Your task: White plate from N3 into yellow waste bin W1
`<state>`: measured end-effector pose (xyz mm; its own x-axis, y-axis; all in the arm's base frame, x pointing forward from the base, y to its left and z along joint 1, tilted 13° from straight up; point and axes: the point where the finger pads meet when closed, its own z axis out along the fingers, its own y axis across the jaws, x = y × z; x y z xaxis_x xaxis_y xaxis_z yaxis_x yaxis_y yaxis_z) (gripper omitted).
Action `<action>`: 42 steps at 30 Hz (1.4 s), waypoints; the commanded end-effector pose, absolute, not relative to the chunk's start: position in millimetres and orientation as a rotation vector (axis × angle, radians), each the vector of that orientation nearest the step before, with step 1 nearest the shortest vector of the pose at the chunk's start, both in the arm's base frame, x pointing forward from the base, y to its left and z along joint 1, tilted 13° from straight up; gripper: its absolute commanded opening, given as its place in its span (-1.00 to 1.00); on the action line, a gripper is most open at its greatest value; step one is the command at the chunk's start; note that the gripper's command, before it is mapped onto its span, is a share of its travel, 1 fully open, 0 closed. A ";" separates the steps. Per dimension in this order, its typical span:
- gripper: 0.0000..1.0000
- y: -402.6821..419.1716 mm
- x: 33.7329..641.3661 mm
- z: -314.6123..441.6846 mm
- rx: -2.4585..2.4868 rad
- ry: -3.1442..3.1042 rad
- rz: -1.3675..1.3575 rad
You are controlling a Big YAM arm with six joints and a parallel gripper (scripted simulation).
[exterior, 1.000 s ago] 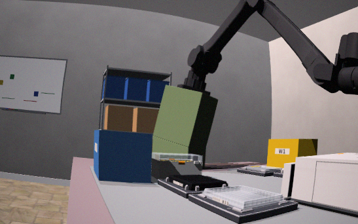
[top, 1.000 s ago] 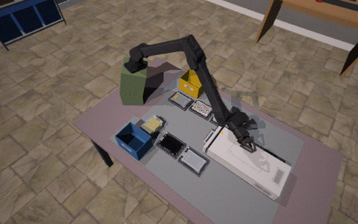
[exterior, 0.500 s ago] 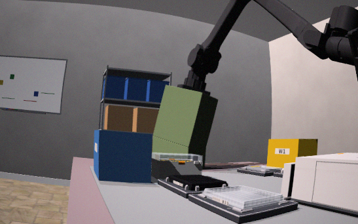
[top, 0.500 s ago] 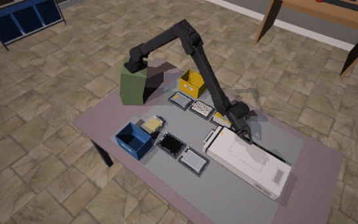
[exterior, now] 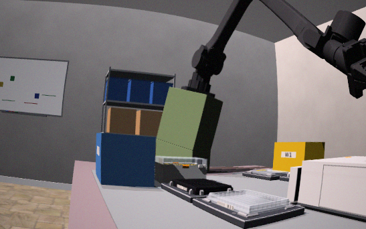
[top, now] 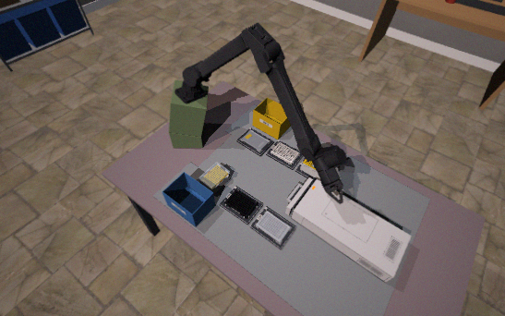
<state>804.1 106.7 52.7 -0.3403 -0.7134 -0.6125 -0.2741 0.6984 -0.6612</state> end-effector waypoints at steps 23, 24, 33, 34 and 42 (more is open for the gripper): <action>-1.00 76.4 720.1 71.6 -0.647 2.201 -0.310; -1.00 75.7 715.2 70.8 -0.647 2.201 -0.311; -1.00 75.0 706.3 82.0 -0.620 2.232 -0.266; -1.00 75.1 706.4 87.8 -0.607 2.249 -0.244; -1.00 72.5 679.2 76.2 -0.577 2.347 -0.173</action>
<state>667.6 85.2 55.5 -0.6257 -0.5100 -0.5902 -0.4026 0.8592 -0.3156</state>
